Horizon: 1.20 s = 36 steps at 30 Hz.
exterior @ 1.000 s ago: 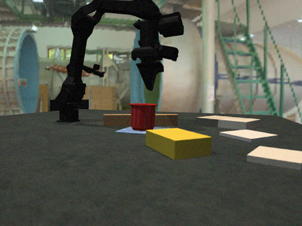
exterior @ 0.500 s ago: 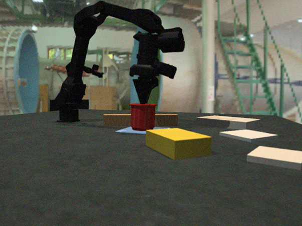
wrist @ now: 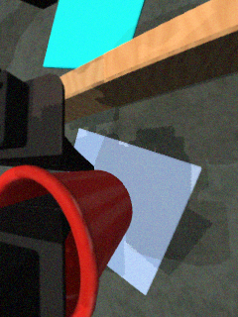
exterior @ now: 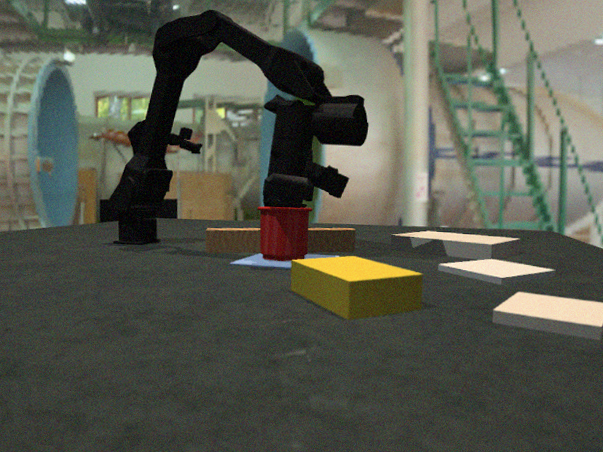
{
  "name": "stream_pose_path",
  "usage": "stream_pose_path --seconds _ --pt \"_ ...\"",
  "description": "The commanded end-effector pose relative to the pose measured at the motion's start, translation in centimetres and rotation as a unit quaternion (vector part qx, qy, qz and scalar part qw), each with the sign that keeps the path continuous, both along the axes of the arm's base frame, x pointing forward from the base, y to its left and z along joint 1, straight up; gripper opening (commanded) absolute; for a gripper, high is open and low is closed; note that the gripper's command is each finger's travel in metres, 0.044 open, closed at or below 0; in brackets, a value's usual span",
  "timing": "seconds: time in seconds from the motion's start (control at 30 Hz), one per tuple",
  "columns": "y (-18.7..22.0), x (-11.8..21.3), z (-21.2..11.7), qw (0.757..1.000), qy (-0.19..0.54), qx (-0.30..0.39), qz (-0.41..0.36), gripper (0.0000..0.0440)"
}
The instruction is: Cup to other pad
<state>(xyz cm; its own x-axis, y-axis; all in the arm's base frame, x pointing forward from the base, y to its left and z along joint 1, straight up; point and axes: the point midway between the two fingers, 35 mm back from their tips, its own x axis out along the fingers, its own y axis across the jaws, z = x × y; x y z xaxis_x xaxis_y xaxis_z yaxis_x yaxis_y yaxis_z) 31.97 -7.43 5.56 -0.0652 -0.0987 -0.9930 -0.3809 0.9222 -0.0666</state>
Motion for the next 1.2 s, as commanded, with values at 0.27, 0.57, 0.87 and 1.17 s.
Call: stream_pose_path --seconds 0.27,0.57,0.87,1.17 --pt "0.1 -0.7 0.1 0.996 0.022 0.016 0.085 0.0" --pt "0.6 -0.7 2.2 0.99 0.021 0.022 0.137 0.0" --pt "1.8 -1.1 4.8 0.984 0.012 0.027 0.174 0.0004" --pt "3.7 -1.1 6.8 0.978 0.001 0.028 0.205 0.0"
